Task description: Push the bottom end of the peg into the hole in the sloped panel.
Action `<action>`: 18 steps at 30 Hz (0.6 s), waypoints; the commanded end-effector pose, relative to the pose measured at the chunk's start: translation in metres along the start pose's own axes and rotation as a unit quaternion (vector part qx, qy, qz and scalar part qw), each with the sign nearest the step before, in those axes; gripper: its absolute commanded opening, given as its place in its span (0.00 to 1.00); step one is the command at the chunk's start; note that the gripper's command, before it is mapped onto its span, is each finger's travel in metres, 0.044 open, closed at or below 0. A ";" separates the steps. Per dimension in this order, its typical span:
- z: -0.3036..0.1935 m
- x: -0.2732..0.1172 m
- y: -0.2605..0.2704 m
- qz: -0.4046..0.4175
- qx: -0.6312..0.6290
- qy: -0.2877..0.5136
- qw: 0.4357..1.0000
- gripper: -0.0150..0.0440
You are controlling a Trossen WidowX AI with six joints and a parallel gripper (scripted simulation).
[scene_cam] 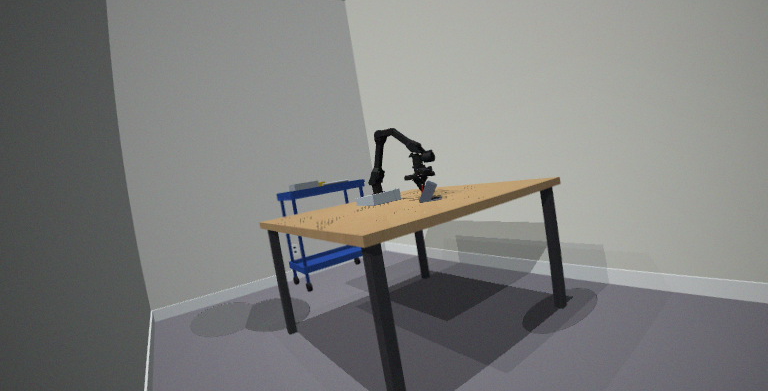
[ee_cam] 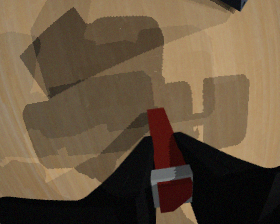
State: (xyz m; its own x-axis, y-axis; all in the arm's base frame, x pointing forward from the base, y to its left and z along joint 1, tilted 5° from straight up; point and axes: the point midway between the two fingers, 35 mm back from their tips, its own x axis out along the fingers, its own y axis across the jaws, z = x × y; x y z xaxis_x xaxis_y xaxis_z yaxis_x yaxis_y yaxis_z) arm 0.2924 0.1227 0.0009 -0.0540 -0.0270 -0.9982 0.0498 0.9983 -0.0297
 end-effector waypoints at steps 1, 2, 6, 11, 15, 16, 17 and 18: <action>0.003 -0.015 0.001 0.002 -0.001 -0.003 1.000 0.25; 0.003 -0.020 0.001 0.002 -0.001 -0.003 1.000 0.25; 0.003 -0.039 0.001 0.002 -0.001 -0.002 1.000 0.25; 0.004 -0.060 0.001 0.003 -0.002 -0.002 1.000 0.25; 0.004 -0.074 0.001 0.003 -0.002 -0.002 1.000 0.25; 0.004 -0.075 0.000 0.003 -0.002 -0.002 1.000 0.25; 0.004 -0.076 0.000 0.003 -0.002 -0.002 1.000 0.25; 0.004 -0.076 0.000 0.004 -0.002 -0.002 1.000 0.25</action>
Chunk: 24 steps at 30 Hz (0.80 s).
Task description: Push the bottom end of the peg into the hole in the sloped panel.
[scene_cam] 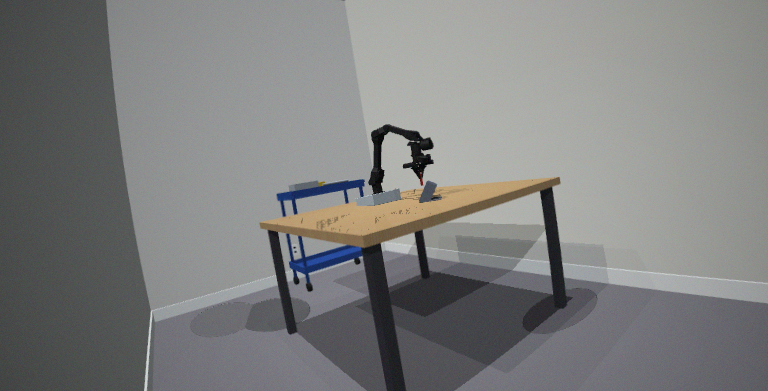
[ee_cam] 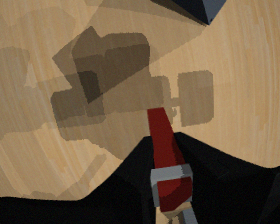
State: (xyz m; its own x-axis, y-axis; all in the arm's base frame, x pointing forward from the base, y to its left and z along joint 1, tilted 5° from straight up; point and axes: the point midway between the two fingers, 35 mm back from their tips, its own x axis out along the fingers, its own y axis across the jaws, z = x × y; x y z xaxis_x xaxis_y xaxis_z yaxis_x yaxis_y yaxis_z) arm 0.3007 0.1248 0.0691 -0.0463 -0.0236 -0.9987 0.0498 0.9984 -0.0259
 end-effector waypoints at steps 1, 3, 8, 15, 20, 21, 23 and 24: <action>0.000 -0.007 0.000 0.003 -0.003 0.002 1.000 0.25; 0.000 -0.006 -0.001 0.006 -0.005 0.003 1.000 0.25; 0.003 -0.004 -0.005 0.018 -0.014 0.004 1.000 0.25; 0.006 -0.002 -0.011 0.036 -0.026 0.004 0.999 0.25; 0.009 0.000 -0.015 0.050 -0.036 0.003 0.998 0.25; 0.009 0.000 -0.015 0.052 -0.038 0.003 0.998 0.25; 0.010 0.001 -0.017 0.057 -0.041 0.002 0.997 0.25; 0.011 0.002 -0.018 0.060 -0.043 0.001 0.997 0.25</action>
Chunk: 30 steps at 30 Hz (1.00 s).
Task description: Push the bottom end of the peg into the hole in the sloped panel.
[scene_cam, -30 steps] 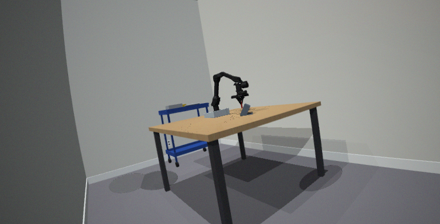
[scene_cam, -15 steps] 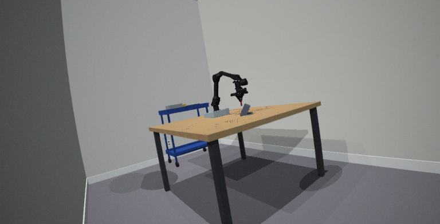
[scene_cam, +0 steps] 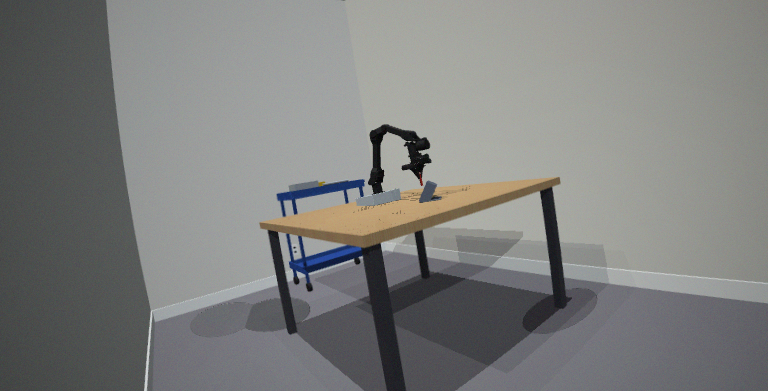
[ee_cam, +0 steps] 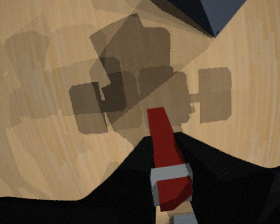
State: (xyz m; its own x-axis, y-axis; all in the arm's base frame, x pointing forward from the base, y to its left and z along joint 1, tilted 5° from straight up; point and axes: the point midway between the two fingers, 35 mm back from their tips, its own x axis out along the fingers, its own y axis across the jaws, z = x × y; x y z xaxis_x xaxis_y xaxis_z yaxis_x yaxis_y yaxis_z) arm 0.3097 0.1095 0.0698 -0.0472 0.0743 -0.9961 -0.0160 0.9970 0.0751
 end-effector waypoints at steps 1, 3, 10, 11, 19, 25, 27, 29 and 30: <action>0.001 0.002 -0.004 0.014 -0.010 0.000 1.000 0.25; 0.002 0.003 -0.006 0.019 -0.014 -0.001 1.000 0.25; 0.005 0.004 -0.012 0.037 -0.027 -0.006 0.999 0.25; 0.005 0.005 -0.013 0.039 -0.029 -0.006 0.999 0.25; 0.008 0.006 -0.020 0.059 -0.045 -0.014 0.997 0.25; 0.011 0.007 -0.026 0.074 -0.056 -0.021 0.995 0.25; 0.011 0.007 -0.028 0.079 -0.060 -0.023 0.995 0.25; 0.012 0.008 -0.029 0.083 -0.064 -0.026 0.994 0.25; 0.013 0.008 -0.030 0.086 -0.066 -0.027 0.994 0.25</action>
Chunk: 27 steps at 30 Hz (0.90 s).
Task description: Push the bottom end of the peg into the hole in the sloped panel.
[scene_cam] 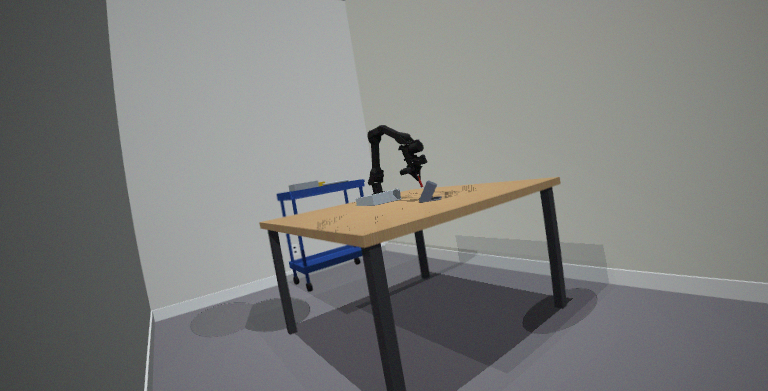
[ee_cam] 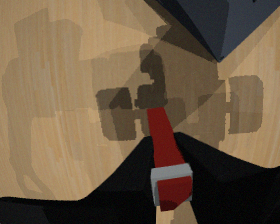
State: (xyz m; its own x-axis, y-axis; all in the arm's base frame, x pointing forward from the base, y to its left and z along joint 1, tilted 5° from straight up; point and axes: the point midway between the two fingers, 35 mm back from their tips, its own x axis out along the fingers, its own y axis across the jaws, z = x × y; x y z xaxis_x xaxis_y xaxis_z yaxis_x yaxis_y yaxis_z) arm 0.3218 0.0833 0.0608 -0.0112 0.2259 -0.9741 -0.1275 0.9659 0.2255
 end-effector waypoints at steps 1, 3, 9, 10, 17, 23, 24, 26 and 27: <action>0.000 0.001 -0.004 0.013 -0.011 -0.005 1.000 0.25; 0.001 0.001 -0.006 0.017 -0.015 -0.008 1.000 0.25; 0.002 0.001 -0.012 0.030 -0.027 -0.018 0.999 0.25; 0.002 0.001 -0.013 0.032 -0.029 -0.019 0.999 0.25; 0.004 0.000 -0.020 0.047 -0.044 -0.032 0.997 0.25; 0.005 0.000 -0.027 0.058 -0.057 -0.044 0.996 0.25; 0.005 0.000 -0.028 0.060 -0.059 -0.046 0.995 0.25; 0.005 0.000 -0.030 0.064 -0.064 -0.050 0.995 0.25; 0.005 -0.001 -0.031 0.065 -0.066 -0.052 0.994 0.25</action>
State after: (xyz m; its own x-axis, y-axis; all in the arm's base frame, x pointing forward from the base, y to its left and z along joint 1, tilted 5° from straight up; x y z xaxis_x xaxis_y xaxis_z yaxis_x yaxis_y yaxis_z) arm 0.3309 0.0576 0.0558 0.0557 0.3484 -0.9357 -0.2424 0.9138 0.3258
